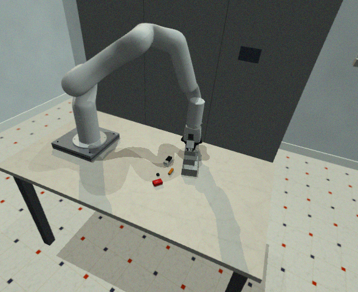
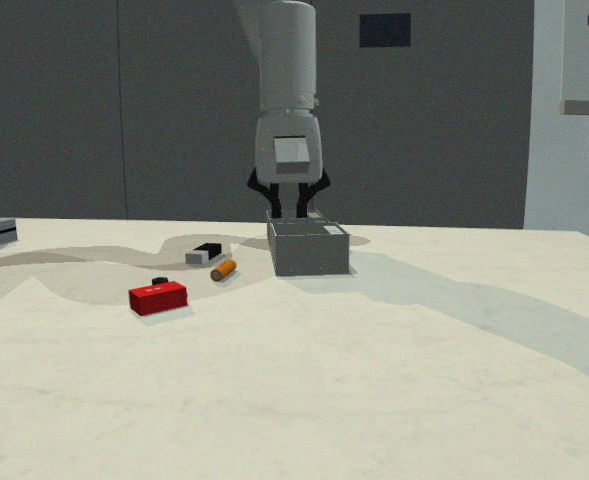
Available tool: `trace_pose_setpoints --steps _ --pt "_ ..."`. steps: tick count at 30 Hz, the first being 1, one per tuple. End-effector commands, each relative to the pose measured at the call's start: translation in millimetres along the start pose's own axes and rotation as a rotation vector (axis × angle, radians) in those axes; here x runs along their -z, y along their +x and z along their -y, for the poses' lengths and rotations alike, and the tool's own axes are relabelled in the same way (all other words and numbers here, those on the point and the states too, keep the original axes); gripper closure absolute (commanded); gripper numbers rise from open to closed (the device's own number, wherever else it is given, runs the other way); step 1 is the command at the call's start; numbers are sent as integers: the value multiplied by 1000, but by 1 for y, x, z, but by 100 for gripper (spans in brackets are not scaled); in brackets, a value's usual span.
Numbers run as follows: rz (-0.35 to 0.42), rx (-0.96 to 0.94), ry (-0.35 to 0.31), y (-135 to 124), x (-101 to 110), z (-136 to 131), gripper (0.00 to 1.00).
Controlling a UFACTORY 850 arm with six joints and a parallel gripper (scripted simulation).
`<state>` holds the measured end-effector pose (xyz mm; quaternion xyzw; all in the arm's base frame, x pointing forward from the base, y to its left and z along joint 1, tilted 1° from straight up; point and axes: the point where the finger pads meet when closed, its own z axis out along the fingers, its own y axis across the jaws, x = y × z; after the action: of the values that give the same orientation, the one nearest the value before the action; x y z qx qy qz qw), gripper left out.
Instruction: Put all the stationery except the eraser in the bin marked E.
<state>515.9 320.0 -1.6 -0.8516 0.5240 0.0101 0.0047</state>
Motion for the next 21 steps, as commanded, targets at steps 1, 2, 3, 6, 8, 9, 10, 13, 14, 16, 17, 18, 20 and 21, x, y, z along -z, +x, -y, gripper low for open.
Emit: trace_pose_setpoints --steps 1,2,3,6,8,9,10,13,14,16,17,18,20,21 --pt "0 0 2 0 5 1 71" --pt "0 0 2 0 6 1 71" --pt "0 0 2 0 7 1 71" --pt "0 0 2 0 11 1 71" --pt "0 0 2 0 14 1 71" --pt "0 0 2 0 15 1 71" --pt "0 0 2 0 17 1 71" --pt "0 0 2 0 19 1 71" --pt "0 0 2 0 19 1 71" --pt "0 0 2 0 22 1 71" --pt "0 0 2 0 23 1 71" --pt "0 0 2 0 25 1 71" --pt "0 0 2 0 27 1 71" --pt "0 0 2 0 29 1 71"
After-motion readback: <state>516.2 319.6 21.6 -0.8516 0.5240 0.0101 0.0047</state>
